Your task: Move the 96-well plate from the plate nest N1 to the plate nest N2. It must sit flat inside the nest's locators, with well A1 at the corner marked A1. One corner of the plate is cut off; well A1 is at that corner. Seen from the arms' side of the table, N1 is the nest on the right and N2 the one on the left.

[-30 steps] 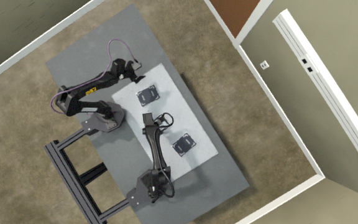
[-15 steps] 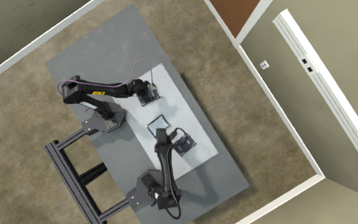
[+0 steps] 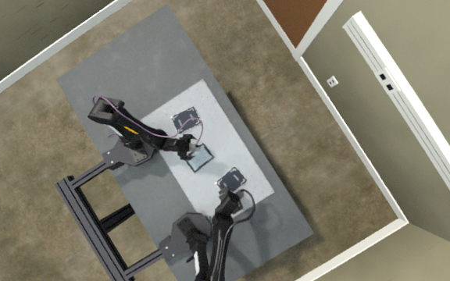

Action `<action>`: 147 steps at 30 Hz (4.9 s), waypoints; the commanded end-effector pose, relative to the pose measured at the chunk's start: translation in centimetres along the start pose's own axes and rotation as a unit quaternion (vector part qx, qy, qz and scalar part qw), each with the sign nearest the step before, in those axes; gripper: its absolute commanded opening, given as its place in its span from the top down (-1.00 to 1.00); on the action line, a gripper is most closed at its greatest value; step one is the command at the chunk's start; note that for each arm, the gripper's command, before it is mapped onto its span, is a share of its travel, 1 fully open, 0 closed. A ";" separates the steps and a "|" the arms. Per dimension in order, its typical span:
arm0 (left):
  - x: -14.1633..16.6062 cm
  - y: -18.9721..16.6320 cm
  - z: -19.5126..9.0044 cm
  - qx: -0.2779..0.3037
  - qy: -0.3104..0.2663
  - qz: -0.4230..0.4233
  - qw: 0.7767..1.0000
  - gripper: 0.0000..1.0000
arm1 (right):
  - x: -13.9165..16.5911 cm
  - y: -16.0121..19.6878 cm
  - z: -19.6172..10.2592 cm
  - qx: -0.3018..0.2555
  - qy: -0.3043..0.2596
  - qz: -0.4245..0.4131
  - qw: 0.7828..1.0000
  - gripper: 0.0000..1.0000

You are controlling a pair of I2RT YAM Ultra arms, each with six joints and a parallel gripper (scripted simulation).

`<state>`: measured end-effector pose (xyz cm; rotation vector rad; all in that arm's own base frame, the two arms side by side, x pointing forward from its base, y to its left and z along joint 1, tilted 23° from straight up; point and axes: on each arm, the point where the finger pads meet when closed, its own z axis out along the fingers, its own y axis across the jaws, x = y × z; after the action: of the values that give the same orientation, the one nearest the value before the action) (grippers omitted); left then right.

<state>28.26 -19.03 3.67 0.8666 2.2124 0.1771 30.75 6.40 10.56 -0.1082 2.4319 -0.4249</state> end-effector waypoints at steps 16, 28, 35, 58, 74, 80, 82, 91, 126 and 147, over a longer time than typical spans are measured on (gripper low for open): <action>0.3 -5.8 -0.9 0.001 -0.024 0.055 0.998 -1.00 | -7.4 -13.3 -1.9 -0.052 -0.213 -0.010 0.976 -1.00; 0.4 -5.9 -0.9 0.003 -0.023 0.058 0.998 -1.00 | -7.0 -19.3 -1.3 -0.008 -0.216 0.021 0.976 -1.00; 0.8 -5.7 -0.9 0.000 -0.014 0.057 0.998 -1.00 | -6.8 -19.1 -1.4 -0.009 -0.210 0.028 0.977 -1.00; 2.7 -5.9 1.5 -0.083 0.200 -0.221 0.951 -1.00 | -3.1 -3.9 -4.0 -0.106 -0.078 0.036 0.991 -1.00; 2.0 -6.3 3.3 -0.115 0.273 -0.334 0.895 -1.00 | 2.5 3.6 -10.1 -0.108 -0.056 -0.053 0.991 -1.00; 1.6 -6.5 3.6 -0.117 0.275 -0.342 0.891 -1.00 | 4.1 4.9 -13.1 -0.108 -0.090 -0.096 0.985 -1.00; 1.5 -6.4 3.7 -0.118 0.273 -0.344 0.890 -1.00 | 4.6 5.5 -14.2 -0.116 -0.105 -0.112 0.981 -1.00; 1.3 -6.4 3.9 -0.119 0.274 -0.349 0.888 -1.00 | 6.5 7.4 -18.4 -0.159 -0.172 -0.178 0.956 -1.00; 1.8 -6.2 6.1 -0.119 0.270 -0.349 0.890 -1.00 | 11.2 9.4 -27.1 -0.292 -0.309 -0.282 0.860 -1.00; 4.0 -6.0 8.3 -0.122 0.274 -0.346 0.889 -1.00 | 11.2 9.4 -27.1 -0.292 -0.309 -0.282 0.860 -1.00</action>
<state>28.36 -22.19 -6.45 -0.1868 2.8066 0.3863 5.52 20.28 19.59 -1.0801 1.7826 0.1155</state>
